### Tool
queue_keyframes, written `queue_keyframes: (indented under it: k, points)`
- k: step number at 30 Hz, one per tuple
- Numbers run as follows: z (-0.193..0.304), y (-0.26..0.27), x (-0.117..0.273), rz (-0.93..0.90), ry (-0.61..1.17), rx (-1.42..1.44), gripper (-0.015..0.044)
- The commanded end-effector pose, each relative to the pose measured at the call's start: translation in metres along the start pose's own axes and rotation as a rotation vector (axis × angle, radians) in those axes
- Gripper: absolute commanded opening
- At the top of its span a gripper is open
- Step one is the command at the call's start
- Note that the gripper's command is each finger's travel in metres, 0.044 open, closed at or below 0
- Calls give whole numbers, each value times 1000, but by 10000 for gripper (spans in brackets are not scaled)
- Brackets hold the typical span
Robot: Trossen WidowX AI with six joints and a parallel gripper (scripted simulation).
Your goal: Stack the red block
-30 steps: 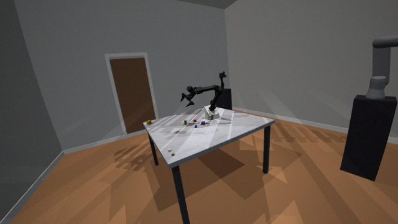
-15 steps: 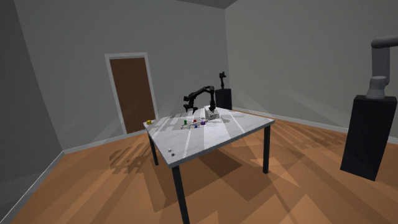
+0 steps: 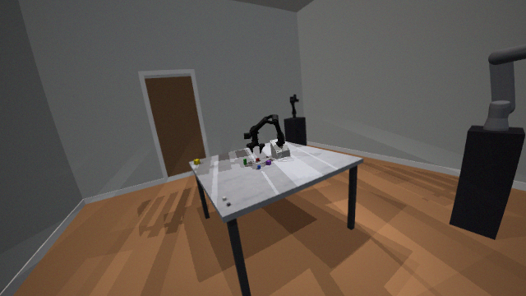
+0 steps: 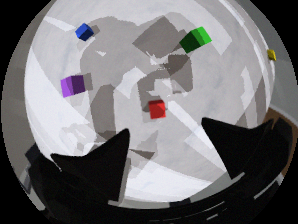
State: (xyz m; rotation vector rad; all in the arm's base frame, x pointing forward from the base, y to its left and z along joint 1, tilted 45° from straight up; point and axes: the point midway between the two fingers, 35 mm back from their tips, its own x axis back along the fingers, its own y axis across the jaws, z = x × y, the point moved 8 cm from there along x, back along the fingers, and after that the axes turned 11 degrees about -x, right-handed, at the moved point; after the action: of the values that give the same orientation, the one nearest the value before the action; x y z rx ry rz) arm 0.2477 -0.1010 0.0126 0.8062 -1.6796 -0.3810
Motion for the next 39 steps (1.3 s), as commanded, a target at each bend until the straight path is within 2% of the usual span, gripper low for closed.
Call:
queue_keyframes:
  k: [1,4,39]
  points:
    - [1,2,-20,-15,7,-8,440]
    - [1,3,-35,-17,6,-7,440]
    - [1,5,-73,-19,6,-7,440]
